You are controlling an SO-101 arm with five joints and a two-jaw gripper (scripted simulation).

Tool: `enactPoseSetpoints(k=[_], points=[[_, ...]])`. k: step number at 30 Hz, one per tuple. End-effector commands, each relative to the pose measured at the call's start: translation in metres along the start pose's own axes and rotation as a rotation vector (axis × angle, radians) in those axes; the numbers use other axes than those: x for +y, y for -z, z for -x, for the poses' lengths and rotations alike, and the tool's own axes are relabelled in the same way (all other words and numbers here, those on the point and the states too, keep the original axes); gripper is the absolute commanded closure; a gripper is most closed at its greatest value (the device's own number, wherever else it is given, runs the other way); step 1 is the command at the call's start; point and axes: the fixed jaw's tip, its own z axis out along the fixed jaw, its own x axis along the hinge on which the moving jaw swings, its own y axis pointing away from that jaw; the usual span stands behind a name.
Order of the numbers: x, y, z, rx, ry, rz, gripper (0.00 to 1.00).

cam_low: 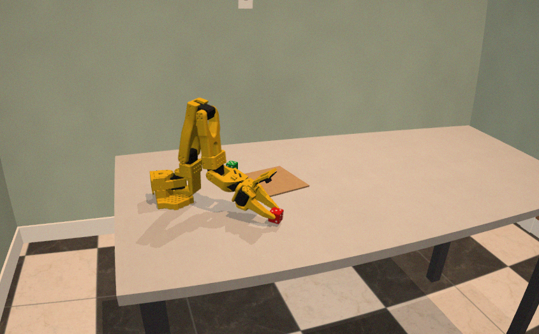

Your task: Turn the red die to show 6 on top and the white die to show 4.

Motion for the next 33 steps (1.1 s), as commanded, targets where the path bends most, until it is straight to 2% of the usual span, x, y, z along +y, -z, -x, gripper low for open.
enactPoseSetpoints(k=[1,33], points=[[-0.0014,-0.0023,0.0096,-0.048,0.006,-0.005,1.0],[-0.0014,-0.0055,0.0023,-0.048,0.006,-0.005,1.0]])
